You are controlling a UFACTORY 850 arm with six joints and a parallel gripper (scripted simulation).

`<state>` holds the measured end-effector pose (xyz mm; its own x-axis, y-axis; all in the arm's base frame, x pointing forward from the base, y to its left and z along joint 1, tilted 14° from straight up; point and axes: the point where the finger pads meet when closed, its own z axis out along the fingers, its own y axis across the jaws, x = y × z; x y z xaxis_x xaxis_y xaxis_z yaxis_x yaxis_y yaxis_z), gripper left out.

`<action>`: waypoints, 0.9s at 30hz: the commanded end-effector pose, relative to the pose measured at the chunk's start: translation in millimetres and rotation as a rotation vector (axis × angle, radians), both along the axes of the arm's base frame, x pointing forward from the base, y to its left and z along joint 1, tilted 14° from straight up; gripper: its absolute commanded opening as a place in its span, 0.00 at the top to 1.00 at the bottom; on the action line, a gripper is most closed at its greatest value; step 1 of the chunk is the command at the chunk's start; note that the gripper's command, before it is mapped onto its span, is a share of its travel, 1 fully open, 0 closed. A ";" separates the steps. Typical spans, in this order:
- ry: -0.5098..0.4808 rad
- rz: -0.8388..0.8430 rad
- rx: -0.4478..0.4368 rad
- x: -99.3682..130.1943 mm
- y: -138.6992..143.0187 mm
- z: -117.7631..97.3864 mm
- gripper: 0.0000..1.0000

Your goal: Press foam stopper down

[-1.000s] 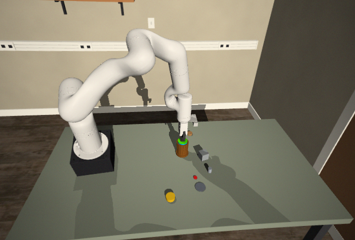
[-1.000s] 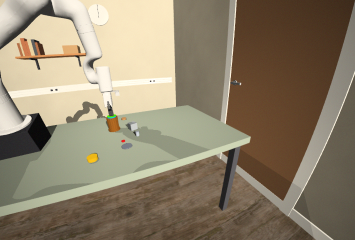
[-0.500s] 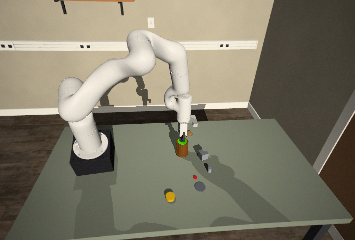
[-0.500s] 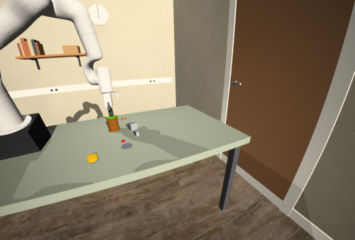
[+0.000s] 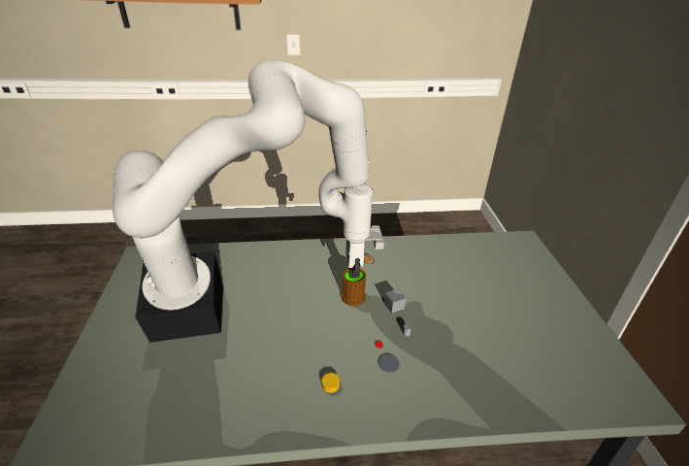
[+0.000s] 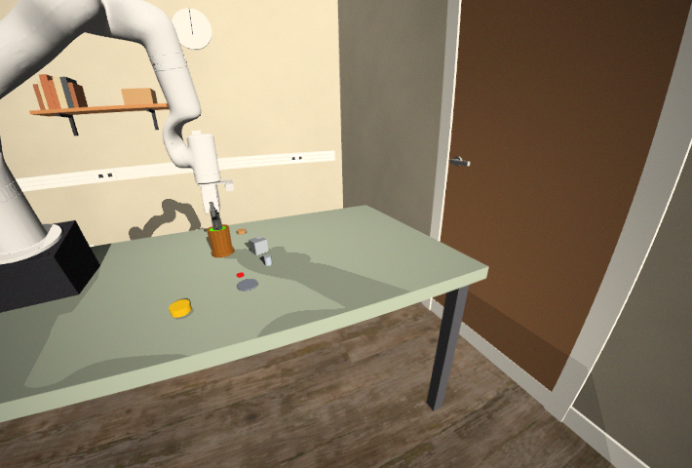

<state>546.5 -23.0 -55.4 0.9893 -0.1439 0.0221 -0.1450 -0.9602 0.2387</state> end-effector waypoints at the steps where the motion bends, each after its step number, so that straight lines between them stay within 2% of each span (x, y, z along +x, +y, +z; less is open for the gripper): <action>1: -0.002 0.000 0.000 0.9 -0.5 -2.1 1.00; 27: -0.002 0.000 0.000 0.8 -3.0 -12.2 1.00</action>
<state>546.3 -25.9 -67.2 0.9893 -0.1439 0.0221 -0.1450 -0.9602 0.2386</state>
